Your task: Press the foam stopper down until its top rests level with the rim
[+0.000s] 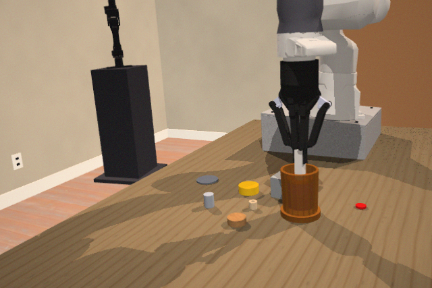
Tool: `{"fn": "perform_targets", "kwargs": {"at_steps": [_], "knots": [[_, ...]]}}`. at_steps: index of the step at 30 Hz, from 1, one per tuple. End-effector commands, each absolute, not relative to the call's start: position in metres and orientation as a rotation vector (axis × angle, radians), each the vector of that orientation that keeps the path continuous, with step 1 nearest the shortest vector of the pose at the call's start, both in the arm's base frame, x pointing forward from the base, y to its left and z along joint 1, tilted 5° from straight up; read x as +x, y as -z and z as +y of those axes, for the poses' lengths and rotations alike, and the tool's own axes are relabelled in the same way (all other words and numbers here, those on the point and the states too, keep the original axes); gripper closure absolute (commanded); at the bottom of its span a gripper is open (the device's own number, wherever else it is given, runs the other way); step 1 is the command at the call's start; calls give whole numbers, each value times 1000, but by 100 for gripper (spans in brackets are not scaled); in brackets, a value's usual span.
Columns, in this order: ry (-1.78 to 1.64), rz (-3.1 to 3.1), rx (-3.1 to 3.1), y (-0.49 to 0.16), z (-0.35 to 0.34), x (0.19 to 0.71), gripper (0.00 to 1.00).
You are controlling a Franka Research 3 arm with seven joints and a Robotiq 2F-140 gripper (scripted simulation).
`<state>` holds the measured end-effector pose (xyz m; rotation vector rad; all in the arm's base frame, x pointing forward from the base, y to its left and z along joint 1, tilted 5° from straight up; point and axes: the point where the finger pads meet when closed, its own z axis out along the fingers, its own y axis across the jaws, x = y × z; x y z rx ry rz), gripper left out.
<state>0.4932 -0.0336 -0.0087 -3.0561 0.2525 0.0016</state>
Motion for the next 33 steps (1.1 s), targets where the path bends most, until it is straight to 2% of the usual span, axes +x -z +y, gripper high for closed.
{"fn": "perform_targets", "kwargs": {"at_steps": [1, 33], "knots": [[-42, 258, -3053, 19, -31, 482, 100], [-42, 258, -3053, 6, -33, 484, 100]]}}
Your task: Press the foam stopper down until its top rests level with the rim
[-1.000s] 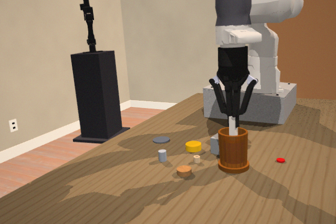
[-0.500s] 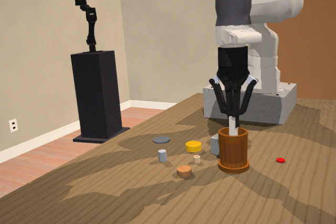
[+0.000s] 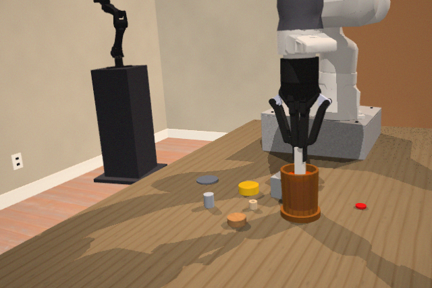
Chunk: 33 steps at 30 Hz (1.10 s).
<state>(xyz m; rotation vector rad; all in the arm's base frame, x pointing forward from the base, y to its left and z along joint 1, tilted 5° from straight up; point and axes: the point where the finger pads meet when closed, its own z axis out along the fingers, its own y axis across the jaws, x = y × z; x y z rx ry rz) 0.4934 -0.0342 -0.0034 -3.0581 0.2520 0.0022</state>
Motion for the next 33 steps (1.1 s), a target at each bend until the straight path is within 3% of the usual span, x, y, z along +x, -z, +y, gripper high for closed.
{"fn": "perform_targets", "kwargs": {"at_steps": [1, 33], "knots": [[-42, 258, -3053, 4, -33, 485, 100], [-42, 258, -3053, -60, -41, 497, 100]]}}
